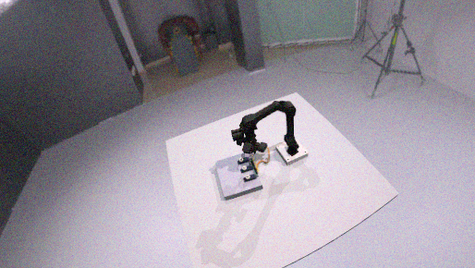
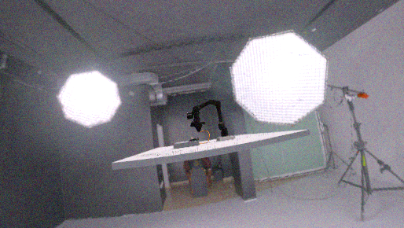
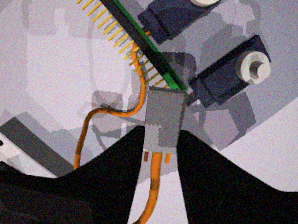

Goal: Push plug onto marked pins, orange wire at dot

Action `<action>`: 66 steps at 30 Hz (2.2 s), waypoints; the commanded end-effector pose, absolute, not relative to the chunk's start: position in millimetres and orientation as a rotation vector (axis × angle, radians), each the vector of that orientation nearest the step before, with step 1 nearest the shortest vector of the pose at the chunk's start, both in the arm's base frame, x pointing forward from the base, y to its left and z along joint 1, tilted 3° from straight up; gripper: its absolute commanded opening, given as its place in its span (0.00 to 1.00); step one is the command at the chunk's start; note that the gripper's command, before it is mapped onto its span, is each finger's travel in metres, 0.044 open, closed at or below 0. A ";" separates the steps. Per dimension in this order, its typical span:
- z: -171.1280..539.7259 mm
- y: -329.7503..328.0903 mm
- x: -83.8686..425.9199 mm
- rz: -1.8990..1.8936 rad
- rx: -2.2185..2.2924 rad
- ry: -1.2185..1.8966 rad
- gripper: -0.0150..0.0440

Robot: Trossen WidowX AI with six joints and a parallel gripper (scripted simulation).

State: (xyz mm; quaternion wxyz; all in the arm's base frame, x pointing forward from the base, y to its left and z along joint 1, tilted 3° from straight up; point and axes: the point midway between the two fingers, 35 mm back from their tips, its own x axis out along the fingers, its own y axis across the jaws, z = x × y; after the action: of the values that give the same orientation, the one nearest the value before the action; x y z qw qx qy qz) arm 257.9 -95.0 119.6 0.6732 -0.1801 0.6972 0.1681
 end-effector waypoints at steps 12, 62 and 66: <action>108.7 -79.7 216.3 -0.046 0.005 1.602 0.25; 62.7 -85.4 233.1 -0.252 0.205 1.585 0.25; 62.8 -86.0 234.9 -0.252 0.205 1.585 0.25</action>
State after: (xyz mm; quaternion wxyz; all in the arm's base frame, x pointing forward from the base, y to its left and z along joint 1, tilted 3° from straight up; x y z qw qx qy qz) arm 232.9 -85.3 62.8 0.6900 0.0910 0.7095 -0.1108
